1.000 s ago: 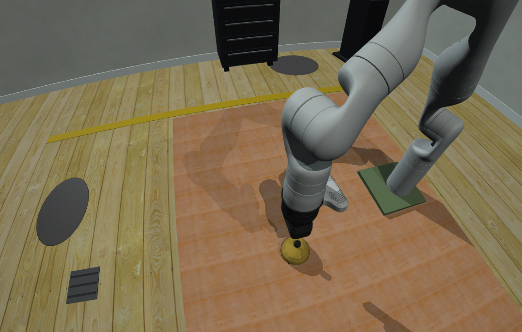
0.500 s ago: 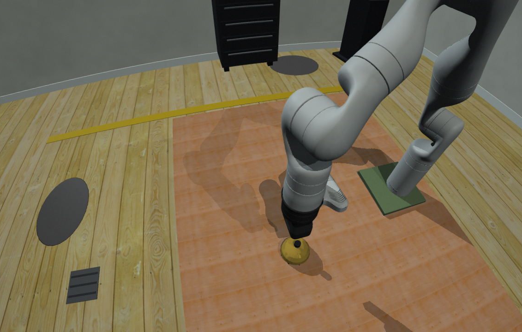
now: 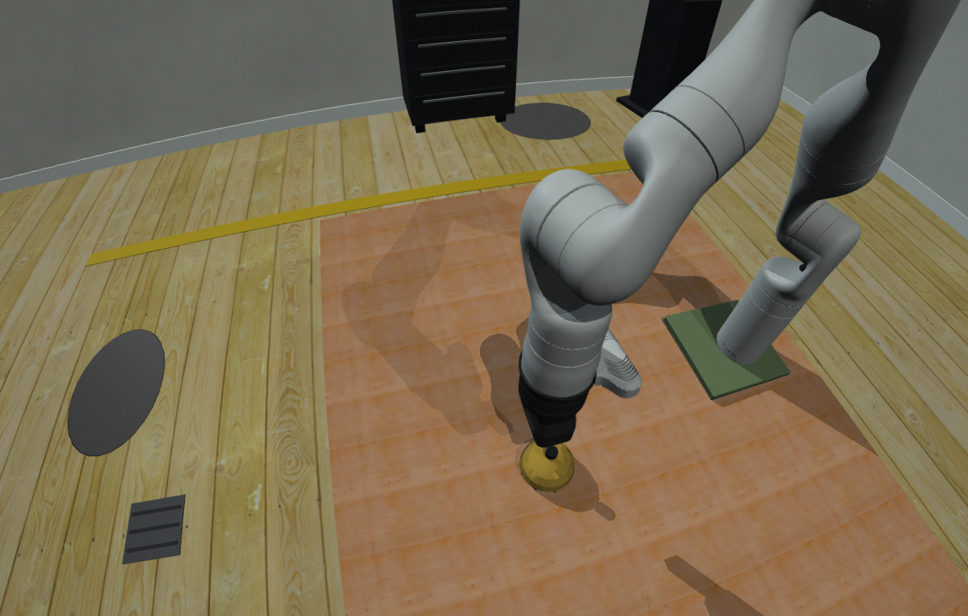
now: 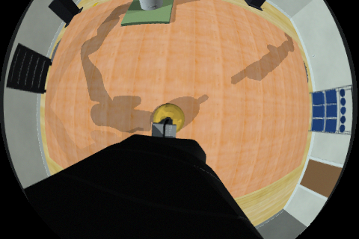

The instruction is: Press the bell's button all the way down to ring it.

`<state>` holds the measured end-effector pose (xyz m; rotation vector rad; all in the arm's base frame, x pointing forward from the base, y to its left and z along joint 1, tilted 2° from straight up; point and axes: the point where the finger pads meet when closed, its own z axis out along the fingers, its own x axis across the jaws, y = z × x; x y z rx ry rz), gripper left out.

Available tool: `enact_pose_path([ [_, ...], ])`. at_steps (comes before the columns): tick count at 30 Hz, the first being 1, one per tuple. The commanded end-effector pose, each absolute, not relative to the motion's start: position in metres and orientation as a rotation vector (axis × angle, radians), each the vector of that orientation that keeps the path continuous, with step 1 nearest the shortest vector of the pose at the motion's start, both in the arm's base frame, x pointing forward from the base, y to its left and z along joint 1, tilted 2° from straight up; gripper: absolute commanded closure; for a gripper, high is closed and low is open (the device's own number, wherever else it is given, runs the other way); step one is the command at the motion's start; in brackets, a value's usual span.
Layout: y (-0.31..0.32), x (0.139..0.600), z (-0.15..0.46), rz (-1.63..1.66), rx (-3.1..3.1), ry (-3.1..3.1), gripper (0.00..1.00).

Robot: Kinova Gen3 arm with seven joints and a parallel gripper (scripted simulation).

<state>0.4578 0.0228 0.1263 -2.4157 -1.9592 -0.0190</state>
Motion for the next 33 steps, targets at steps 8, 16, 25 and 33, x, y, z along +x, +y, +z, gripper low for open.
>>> enact_pose_path([
  [8,0.022,0.458,0.111,-0.014,-2.421,-1.959,0.83],
  [16,0.021,0.459,0.097,-0.013,-2.422,-1.959,0.83],
  [25,0.021,0.459,0.085,-0.013,-2.422,-1.959,0.83],
  [33,0.021,0.46,0.076,-0.013,-2.422,-1.959,0.83],
])
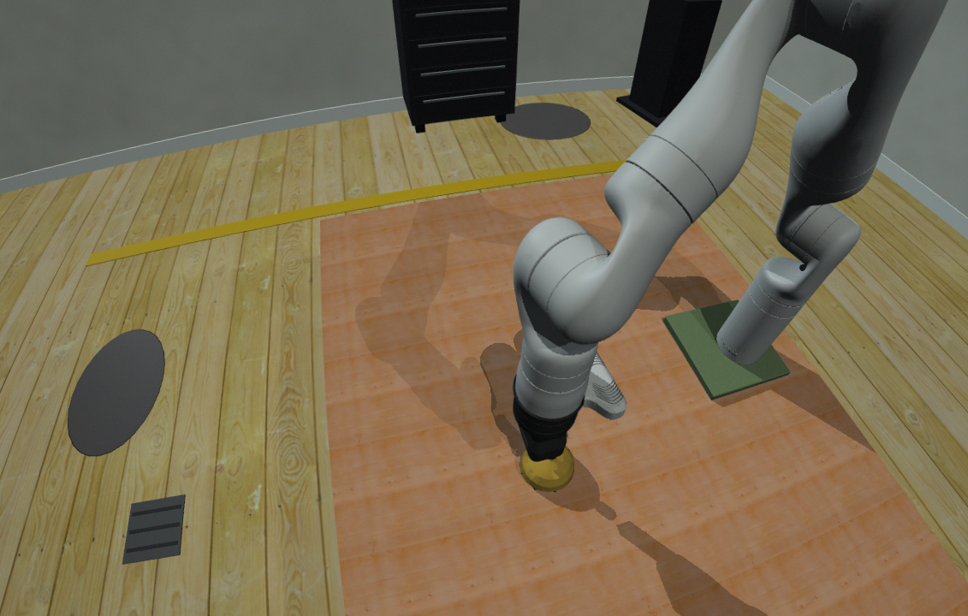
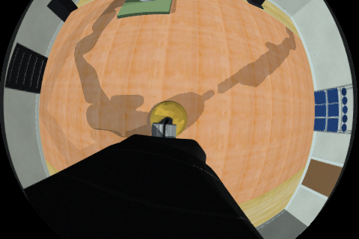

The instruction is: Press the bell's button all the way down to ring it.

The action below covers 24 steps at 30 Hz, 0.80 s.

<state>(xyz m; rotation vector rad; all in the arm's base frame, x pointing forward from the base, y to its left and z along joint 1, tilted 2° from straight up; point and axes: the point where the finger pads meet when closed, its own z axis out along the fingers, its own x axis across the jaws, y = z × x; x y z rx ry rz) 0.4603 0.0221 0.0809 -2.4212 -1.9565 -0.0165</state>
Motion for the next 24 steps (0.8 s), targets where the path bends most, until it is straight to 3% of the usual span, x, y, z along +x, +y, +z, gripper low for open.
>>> enact_pose_path([
  [1,0.021,0.4599,0.0757,-0.013,-2.422,-1.959,0.83],
  [24,0.021,0.4592,0.0736,-0.01,-2.421,-1.958,0.83],
])
